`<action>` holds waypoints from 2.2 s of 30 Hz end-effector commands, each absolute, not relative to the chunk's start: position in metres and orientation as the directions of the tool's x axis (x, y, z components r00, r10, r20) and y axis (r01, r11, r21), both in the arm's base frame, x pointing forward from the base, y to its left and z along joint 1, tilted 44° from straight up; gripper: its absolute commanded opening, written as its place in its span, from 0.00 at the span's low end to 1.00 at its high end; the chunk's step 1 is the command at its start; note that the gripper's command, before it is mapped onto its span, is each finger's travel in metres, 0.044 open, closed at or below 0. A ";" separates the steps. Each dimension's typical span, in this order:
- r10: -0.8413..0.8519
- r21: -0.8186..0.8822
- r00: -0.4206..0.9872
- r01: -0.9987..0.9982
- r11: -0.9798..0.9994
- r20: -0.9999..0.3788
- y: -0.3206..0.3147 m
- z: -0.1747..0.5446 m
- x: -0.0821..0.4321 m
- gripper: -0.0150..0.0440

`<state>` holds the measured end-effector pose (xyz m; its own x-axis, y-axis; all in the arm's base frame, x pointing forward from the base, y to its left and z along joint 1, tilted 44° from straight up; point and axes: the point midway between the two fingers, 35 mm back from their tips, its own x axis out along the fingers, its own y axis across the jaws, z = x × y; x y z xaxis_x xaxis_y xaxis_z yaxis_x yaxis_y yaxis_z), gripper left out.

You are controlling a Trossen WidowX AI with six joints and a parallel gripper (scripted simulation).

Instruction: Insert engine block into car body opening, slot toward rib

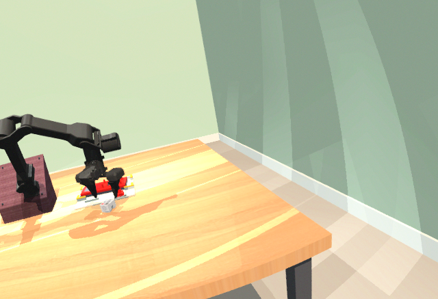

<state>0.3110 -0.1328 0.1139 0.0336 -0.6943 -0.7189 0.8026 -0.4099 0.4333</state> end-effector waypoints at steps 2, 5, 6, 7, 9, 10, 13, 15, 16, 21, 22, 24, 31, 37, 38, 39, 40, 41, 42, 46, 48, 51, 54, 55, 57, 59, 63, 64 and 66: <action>-0.697 0.424 0.024 0.808 -0.408 -0.717 -0.139 0.106 0.311 1.00; -0.697 0.424 0.024 0.808 -0.408 -0.717 -0.142 0.102 0.311 1.00; -0.697 0.424 0.024 0.808 -0.408 -0.716 -0.143 0.101 0.311 1.00; -0.697 0.424 0.024 0.808 -0.408 -0.716 -0.144 0.100 0.311 1.00; -0.697 0.424 0.024 0.808 -0.408 -0.716 -0.147 0.098 0.311 1.00; -0.698 0.424 0.024 0.808 -0.408 -0.716 -0.148 0.097 0.311 1.00; -0.698 0.425 0.024 0.808 -0.408 -0.716 -0.151 0.094 0.311 1.00; -0.698 0.425 0.024 0.808 -0.408 -0.716 -0.152 0.093 0.311 1.00; -0.698 0.425 0.024 0.808 -0.408 -0.716 -0.152 0.093 0.311 0.96; -0.698 0.425 0.024 0.808 -0.408 -0.716 -0.152 0.093 0.311 0.73; -0.698 0.425 0.024 0.808 -0.408 -0.716 -0.152 0.093 0.311 0.69; -0.698 0.425 0.024 0.808 -0.408 -0.716 -0.152 0.093 0.311 0.60; -0.698 0.425 0.024 0.808 -0.408 -0.716 -0.152 0.093 0.311 0.45; -0.697 0.424 0.024 0.808 -0.408 -0.717 -0.148 0.096 0.312 0.25; -0.696 0.424 0.024 0.808 -0.409 -0.718 -0.146 0.098 0.312 0.25; -0.695 0.424 0.024 0.808 -0.409 -0.718 -0.144 0.100 0.313 0.25; -0.695 0.423 0.024 0.808 -0.410 -0.719 -0.142 0.102 0.313 0.25; -0.694 0.423 0.024 0.808 -0.410 -0.719 -0.139 0.104 0.314 0.25; -0.694 0.423 0.024 0.808 -0.410 -0.720 -0.137 0.106 0.314 0.25; -0.692 0.421 0.024 0.808 -0.411 -0.722 -0.128 0.114 0.316 0.25; -0.691 0.421 0.024 0.808 -0.412 -0.723 -0.124 0.119 0.316 0.25; -0.690 0.420 0.024 0.808 -0.412 -0.724 -0.117 0.125 0.317 0.25; -0.689 0.420 0.024 0.808 -0.413 -0.724 -0.110 0.132 0.317 0.25; -0.689 0.420 0.024 0.808 -0.413 -0.724 -0.108 0.134 0.317 0.25; -0.689 0.419 0.024 0.808 -0.413 -0.724 -0.103 0.138 0.316 0.25; -0.689 0.419 0.024 0.808 -0.413 -0.724 -0.099 0.143 0.316 0.25; -0.689 0.419 0.023 0.809 -0.413 -0.724 -0.090 0.152 0.315 0.25; -0.690 0.419 0.023 0.809 -0.413 -0.724 -0.088 0.154 0.315 0.25; -0.690 0.419 0.023 0.809 -0.413 -0.723 -0.084 0.159 0.314 0.25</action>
<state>0.3138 -0.0913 0.1487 0.0121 -0.6881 -0.7256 0.8133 -0.4154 0.4074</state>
